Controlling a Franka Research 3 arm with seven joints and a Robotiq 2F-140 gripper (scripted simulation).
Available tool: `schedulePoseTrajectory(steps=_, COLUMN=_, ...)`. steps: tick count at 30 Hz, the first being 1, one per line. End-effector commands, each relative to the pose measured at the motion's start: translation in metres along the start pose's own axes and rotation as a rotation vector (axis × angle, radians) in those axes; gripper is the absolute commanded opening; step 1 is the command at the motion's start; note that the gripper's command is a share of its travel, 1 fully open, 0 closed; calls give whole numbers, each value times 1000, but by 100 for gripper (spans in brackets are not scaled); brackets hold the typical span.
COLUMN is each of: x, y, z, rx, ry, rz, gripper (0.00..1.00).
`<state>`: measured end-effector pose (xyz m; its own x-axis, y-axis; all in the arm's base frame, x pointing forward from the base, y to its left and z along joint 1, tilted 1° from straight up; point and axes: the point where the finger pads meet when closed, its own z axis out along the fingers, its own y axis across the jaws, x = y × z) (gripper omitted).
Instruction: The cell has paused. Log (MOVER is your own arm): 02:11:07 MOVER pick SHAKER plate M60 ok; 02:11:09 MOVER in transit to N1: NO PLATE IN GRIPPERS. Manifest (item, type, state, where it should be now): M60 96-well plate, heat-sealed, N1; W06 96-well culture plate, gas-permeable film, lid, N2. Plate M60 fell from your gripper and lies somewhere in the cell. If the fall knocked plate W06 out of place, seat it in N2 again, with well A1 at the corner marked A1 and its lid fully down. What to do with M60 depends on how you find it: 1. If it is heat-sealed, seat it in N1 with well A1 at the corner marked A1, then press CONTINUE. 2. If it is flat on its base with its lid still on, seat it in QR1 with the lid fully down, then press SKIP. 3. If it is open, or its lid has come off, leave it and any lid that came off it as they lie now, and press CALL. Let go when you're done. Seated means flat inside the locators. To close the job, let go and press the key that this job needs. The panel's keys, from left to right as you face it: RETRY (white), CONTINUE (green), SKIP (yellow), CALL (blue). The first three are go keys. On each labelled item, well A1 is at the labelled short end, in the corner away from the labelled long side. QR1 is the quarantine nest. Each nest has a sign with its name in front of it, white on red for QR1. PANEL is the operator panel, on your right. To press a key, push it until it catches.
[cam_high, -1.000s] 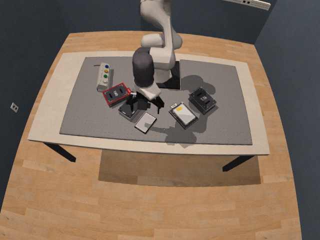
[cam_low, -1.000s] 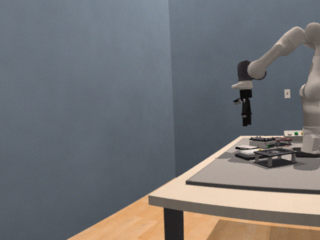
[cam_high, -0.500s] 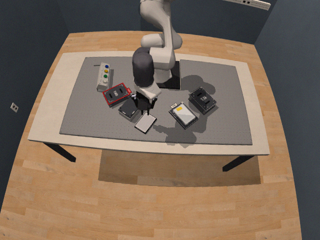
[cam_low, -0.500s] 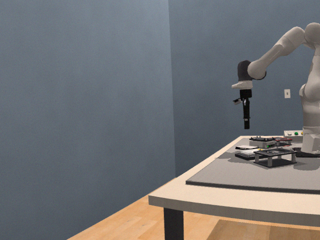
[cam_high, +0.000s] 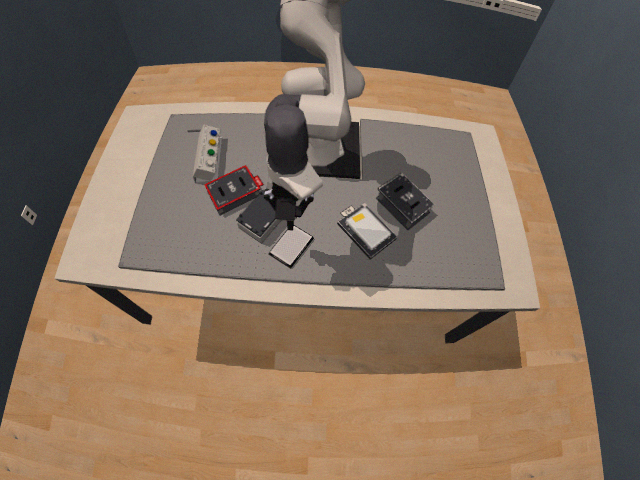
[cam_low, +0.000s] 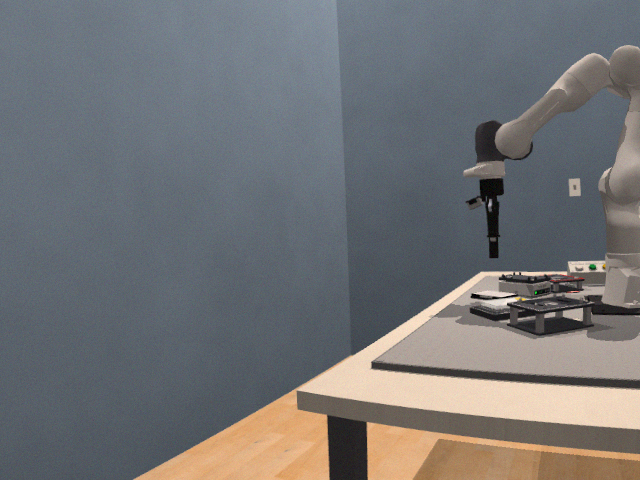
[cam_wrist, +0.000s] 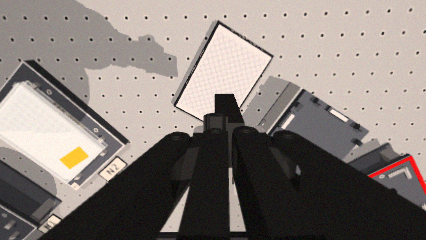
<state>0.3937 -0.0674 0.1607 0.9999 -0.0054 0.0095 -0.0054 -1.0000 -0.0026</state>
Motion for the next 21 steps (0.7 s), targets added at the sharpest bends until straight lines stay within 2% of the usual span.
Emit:
schedulePoseTrajectory(steps=1, x=0, y=0, z=0, rx=-2, ry=2, rz=-8, gripper=10)
schedulePoseTrajectory(steps=21, x=0, y=0, z=0, rx=-1, ry=3, rz=54, gripper=10)
